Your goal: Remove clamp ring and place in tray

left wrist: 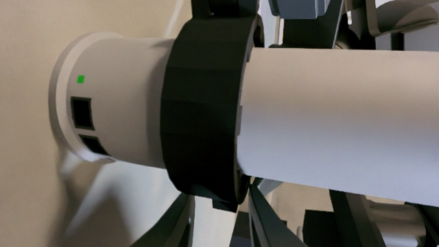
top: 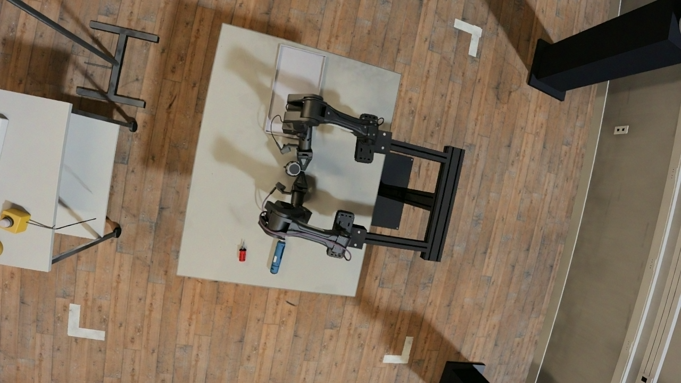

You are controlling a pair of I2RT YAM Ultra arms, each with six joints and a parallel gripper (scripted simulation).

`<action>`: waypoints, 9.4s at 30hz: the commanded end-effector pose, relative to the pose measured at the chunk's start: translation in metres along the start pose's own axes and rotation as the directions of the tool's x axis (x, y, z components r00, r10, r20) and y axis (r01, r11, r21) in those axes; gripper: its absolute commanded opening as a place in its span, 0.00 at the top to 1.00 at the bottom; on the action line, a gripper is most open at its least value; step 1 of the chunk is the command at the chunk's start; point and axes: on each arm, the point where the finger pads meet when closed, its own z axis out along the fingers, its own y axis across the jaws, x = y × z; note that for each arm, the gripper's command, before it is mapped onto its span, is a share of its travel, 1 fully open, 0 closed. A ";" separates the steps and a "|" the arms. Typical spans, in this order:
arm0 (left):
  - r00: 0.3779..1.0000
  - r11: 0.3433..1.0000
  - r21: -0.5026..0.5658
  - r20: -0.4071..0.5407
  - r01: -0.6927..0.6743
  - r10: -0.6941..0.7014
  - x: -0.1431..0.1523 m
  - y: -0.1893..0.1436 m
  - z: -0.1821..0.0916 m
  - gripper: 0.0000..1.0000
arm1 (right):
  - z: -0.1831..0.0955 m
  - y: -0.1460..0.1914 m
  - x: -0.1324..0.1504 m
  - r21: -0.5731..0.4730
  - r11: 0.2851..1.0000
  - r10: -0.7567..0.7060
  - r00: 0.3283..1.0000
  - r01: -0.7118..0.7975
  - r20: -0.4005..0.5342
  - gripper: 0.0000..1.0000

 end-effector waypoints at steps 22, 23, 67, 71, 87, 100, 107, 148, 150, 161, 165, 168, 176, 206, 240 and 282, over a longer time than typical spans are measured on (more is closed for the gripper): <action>1.000 1.000 0.019 -0.015 -0.008 0.009 0.004 -0.013 -0.002 0.70 | -0.002 0.003 -0.013 -0.021 0.999 -0.026 0.999 0.027 0.020 0.70; 1.000 1.000 0.019 -0.015 -0.008 0.009 0.004 -0.013 -0.002 0.70 | -0.002 0.003 -0.013 -0.021 0.999 -0.026 0.999 0.027 0.020 0.70; 1.000 1.000 0.019 -0.016 -0.007 0.007 0.004 -0.014 -0.002 0.70 | -0.002 0.003 -0.013 -0.021 0.999 -0.026 0.999 0.027 0.020 0.70; 1.000 1.000 0.018 -0.018 -0.002 0.002 0.005 -0.013 -0.002 0.70 | -0.002 0.003 -0.013 -0.021 0.999 -0.026 0.999 0.027 0.020 0.70; 1.000 1.000 0.015 -0.023 0.013 -0.012 0.010 -0.009 -0.002 0.70 | -0.002 0.003 -0.013 -0.021 0.999 -0.026 0.999 0.027 0.020 0.70; 0.999 1.000 0.012 -0.029 0.029 -0.029 0.016 -0.005 -0.002 0.70 | -0.002 0.003 -0.013 -0.021 0.999 -0.026 0.999 0.027 0.020 0.70; 0.999 0.999 0.010 -0.033 0.038 -0.038 0.018 -0.004 -0.002 0.70 | -0.002 0.003 -0.013 -0.021 0.999 -0.026 0.999 0.027 0.020 0.70; 1.000 1.000 0.017 -0.023 0.011 -0.011 0.013 -0.008 -0.003 0.70 | -0.002 0.003 -0.013 -0.021 0.999 -0.026 0.999 0.027 0.020 0.70; 1.000 1.000 0.017 -0.023 0.011 -0.011 0.013 -0.008 -0.003 0.70 | -0.002 0.003 -0.013 -0.021 0.999 -0.026 0.999 0.027 0.020 0.70; 1.000 1.000 0.019 -0.020 0.001 -0.001 0.010 -0.010 -0.003 0.70 | -0.002 0.003 -0.013 -0.021 0.999 -0.026 0.999 0.027 0.020 0.70; 1.000 1.000 0.019 -0.020 0.001 -0.001 0.010 -0.010 -0.003 0.70 | -0.002 0.003 -0.013 -0.021 0.999 -0.026 0.999 0.027 0.020 0.70; 1.000 1.000 0.019 -0.020 0.001 -0.001 0.010 -0.010 -0.003 0.70 | -0.002 0.003 -0.013 -0.021 0.999 -0.026 0.999 0.027 0.020 0.70; 1.000 1.000 0.021 -0.017 -0.007 0.007 0.008 -0.012 -0.004 0.70 | -0.002 0.003 -0.013 -0.021 0.999 -0.026 0.999 0.027 0.020 0.70; 1.000 1.000 0.021 -0.018 -0.003 0.003 0.009 -0.012 -0.004 0.78 | 0.001 0.000 -0.008 -0.012 1.000 -0.022 1.000 0.022 0.009 0.78; 1.000 1.000 0.020 -0.019 0.000 0.001 0.009 -0.011 -0.004 0.86 | 0.000 0.002 -0.003 -0.001 1.000 -0.011 1.000 0.011 0.001 0.86; 1.000 1.000 0.019 -0.021 0.004 -0.004 0.010 -0.011 -0.004 0.88 | 0.000 0.002 -0.003 -0.001 1.000 -0.011 1.000 0.011 0.001 0.88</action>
